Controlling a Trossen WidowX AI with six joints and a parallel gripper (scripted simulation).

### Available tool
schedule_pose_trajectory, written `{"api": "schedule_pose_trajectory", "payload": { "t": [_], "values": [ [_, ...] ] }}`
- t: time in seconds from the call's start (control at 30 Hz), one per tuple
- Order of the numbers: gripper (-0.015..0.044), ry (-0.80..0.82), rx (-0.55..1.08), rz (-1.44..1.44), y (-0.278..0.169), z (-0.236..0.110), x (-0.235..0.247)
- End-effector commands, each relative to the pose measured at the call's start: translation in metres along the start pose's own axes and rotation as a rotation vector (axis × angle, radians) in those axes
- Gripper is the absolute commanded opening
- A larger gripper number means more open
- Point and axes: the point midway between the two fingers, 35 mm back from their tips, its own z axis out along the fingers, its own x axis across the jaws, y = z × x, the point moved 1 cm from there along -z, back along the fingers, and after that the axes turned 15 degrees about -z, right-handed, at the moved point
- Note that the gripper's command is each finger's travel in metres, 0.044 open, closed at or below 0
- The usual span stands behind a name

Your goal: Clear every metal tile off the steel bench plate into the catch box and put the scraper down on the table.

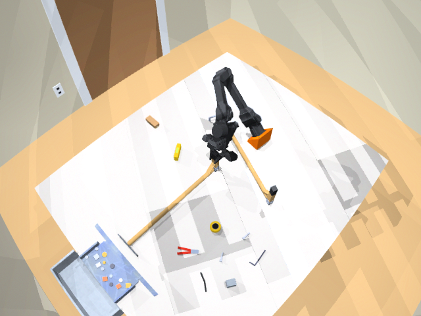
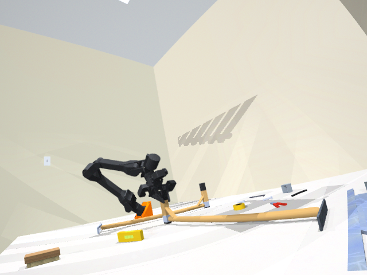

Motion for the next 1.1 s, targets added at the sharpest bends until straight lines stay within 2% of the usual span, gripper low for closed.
{"api": "schedule_pose_trajectory", "payload": {
  "t": [0.0, 1.07],
  "values": [
    [0.0000, 0.001, -0.013, 0.010, 0.010, 0.003, -0.004],
    [0.0000, -0.015, -0.018, 0.013, 0.044, 0.035, -0.021]
  ]
}}
